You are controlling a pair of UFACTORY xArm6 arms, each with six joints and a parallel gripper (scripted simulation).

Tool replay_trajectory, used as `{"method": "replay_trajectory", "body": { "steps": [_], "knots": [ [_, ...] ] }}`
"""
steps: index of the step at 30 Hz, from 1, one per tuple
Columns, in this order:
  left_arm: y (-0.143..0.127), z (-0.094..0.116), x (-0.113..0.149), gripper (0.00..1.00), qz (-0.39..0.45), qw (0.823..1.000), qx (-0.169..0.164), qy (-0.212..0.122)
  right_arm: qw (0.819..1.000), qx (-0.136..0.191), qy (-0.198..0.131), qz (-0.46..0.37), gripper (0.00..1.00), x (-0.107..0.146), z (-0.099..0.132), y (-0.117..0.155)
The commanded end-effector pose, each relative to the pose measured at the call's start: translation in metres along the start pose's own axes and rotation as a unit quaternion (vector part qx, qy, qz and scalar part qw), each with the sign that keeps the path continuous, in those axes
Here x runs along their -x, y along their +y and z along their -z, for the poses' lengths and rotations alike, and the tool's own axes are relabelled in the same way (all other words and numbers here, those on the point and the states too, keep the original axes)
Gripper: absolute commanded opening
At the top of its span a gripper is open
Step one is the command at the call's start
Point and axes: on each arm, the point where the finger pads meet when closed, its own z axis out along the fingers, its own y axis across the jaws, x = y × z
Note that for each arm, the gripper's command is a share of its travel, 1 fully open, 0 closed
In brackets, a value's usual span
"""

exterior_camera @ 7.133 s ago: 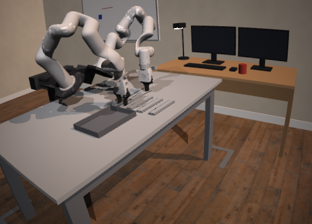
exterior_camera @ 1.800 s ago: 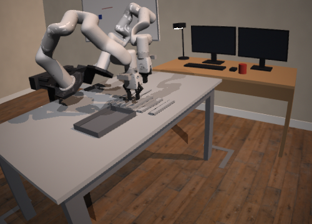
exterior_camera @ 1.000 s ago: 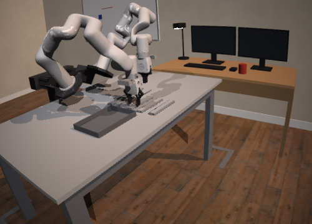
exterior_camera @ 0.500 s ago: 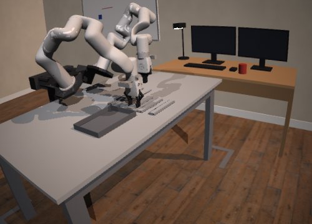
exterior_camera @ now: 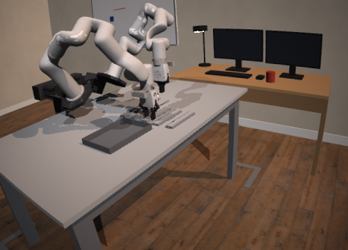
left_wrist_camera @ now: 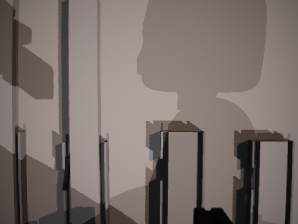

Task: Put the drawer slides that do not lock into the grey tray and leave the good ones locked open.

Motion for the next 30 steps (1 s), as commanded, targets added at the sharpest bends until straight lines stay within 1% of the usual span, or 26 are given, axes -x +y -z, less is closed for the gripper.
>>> {"method": "replay_trajectory", "body": {
  "steps": [1,11,15,20,26,28,30],
  "knots": [
    [0.001,0.001,0.0,0.0,0.0,1.0,0.002,-0.001,1.0,-0.002,-0.001,0.0,0.0,0.001,0.001,-0.002],
    [0.001,0.0,0.0,0.0,0.0,1.0,0.002,-0.001,1.0,-0.002,-0.001,0.0,0.0,0.001,0.001,-0.002],
    [0.001,-0.005,0.0,0.0,0.001,1.0,0.002,-0.001,1.0,-0.002,-0.001,0.0,0.0,0.001,0.001,-0.002],
    [0.001,-0.021,0.0,0.0,0.001,1.0,0.002,-0.001,1.0,-0.002,-0.001,0.0,0.0,0.001,0.001,-0.002],
    [0.001,-0.052,0.0,0.0,0.001,1.0,0.002,0.0,1.0,-0.002,-0.001,0.0,0.0,0.001,0.001,-0.002],
    [0.001,-0.052,0.0,0.0,0.001,1.0,0.002,0.0,1.0,-0.002,-0.001,0.0,0.0,0.001,0.001,-0.002],
    [0.001,-0.063,0.0,0.0,0.001,1.0,0.002,0.0,1.0,-0.002,-0.001,0.0,0.0,0.001,0.001,-0.002]
  ]
}}
